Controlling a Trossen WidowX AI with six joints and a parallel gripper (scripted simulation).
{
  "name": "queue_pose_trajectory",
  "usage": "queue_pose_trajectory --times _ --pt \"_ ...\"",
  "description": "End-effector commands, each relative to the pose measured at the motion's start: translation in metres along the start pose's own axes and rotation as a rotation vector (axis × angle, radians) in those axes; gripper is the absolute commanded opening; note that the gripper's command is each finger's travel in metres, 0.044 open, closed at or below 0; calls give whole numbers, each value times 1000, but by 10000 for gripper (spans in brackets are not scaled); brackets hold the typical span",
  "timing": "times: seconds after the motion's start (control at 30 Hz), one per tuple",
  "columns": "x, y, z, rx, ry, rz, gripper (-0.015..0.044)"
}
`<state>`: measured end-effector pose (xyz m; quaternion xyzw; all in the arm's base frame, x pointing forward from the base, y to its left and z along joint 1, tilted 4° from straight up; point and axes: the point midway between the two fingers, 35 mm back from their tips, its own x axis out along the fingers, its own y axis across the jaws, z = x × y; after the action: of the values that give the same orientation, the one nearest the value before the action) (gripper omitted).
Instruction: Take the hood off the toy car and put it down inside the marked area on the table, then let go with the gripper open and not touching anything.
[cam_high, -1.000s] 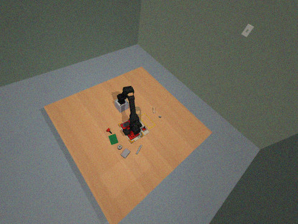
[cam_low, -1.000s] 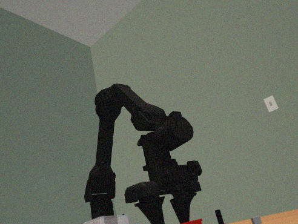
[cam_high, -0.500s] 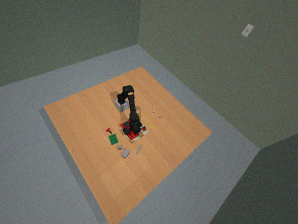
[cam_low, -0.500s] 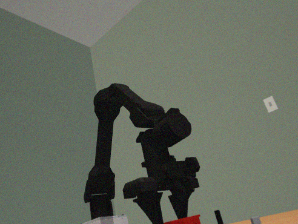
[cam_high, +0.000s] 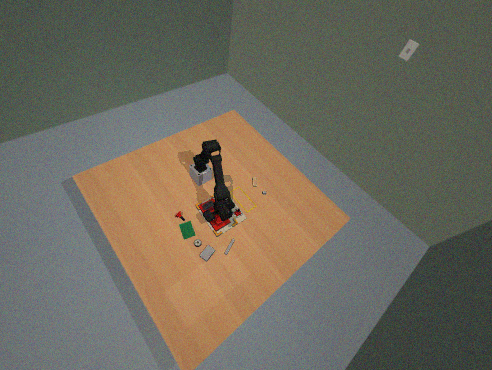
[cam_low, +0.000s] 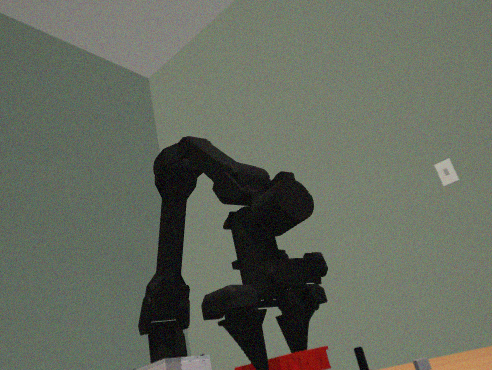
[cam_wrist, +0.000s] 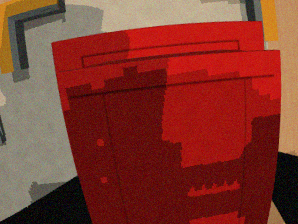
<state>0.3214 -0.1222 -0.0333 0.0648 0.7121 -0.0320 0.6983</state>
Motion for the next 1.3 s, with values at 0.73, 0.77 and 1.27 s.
queue_pose_trajectory --times 0.73,0.77,1.27 --pt "-43 16 3 1 0 0 0" --pt "-44 19 3 1 0 0 0" --pt "-46 73 6 0 -3 1 0"
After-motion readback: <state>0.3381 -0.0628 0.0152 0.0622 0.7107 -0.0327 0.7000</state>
